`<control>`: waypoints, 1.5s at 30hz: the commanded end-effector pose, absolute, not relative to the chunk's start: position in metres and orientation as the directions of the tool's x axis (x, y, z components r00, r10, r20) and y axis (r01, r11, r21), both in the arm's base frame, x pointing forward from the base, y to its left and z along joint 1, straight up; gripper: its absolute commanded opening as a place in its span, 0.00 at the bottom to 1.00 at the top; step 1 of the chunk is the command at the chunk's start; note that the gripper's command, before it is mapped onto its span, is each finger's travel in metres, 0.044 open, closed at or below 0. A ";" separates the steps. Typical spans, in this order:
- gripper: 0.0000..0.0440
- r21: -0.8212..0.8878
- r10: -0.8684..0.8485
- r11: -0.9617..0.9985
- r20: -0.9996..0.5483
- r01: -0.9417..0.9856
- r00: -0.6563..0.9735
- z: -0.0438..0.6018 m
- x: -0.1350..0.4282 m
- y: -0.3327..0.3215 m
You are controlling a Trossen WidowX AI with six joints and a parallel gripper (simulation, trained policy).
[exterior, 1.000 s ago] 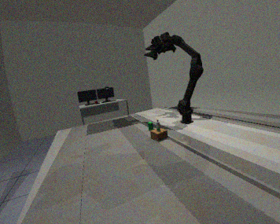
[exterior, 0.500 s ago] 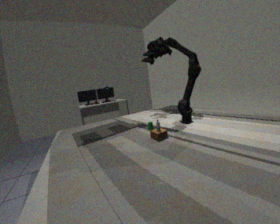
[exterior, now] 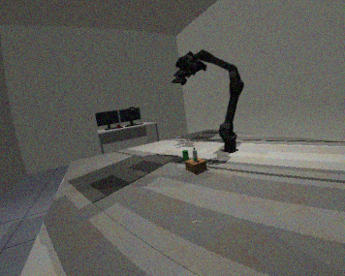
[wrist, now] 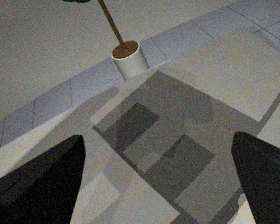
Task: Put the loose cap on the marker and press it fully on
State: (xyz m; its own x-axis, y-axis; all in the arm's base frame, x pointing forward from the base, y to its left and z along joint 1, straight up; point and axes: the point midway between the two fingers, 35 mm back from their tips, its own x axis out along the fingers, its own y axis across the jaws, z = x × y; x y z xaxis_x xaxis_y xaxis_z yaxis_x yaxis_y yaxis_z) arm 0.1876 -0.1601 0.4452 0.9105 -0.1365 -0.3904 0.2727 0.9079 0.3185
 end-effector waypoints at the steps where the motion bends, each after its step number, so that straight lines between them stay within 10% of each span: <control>1: 0.73 0.327 -0.104 0.908 -0.429 0.262 0.897 0.432 0.194 -0.163; 45: 0.73 0.322 0.154 0.936 -0.737 0.141 0.658 0.327 0.244 -0.167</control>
State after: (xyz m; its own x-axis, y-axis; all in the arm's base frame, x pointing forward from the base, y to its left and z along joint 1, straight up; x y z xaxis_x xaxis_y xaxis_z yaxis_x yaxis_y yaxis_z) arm 0.2407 -0.1675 0.3370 0.6891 0.1367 -0.7117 0.1495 0.9341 0.3241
